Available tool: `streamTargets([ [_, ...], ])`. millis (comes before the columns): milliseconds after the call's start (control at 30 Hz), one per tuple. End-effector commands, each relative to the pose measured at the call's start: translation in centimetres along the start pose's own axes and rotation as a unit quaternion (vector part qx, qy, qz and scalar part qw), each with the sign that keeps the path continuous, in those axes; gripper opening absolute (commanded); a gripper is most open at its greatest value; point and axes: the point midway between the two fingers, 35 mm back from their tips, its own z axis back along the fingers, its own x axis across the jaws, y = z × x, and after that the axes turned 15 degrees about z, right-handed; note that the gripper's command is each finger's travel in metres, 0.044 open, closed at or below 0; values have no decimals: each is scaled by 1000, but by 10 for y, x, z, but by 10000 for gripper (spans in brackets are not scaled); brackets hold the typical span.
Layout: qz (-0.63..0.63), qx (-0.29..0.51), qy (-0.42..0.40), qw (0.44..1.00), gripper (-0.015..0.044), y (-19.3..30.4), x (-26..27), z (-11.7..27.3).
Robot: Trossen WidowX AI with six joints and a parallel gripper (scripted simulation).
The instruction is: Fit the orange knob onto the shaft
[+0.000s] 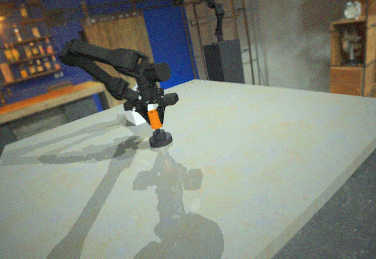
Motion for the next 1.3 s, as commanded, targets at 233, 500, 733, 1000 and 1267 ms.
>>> streamTargets([
  [233, 25, 0, 1, 1000, 0, -1, 0, -3],
  [500, 25, 0, 1, 1000, 0, -1, -1, -4],
  [733, 25, 0, 1, 1000, 0, 0, 0, 1],
  [1000, 129, 0, 1, 992, 0, 0, -1, 0],
  [1267, 129, 0, 1, 992, 0, -1, 0, -3],
])
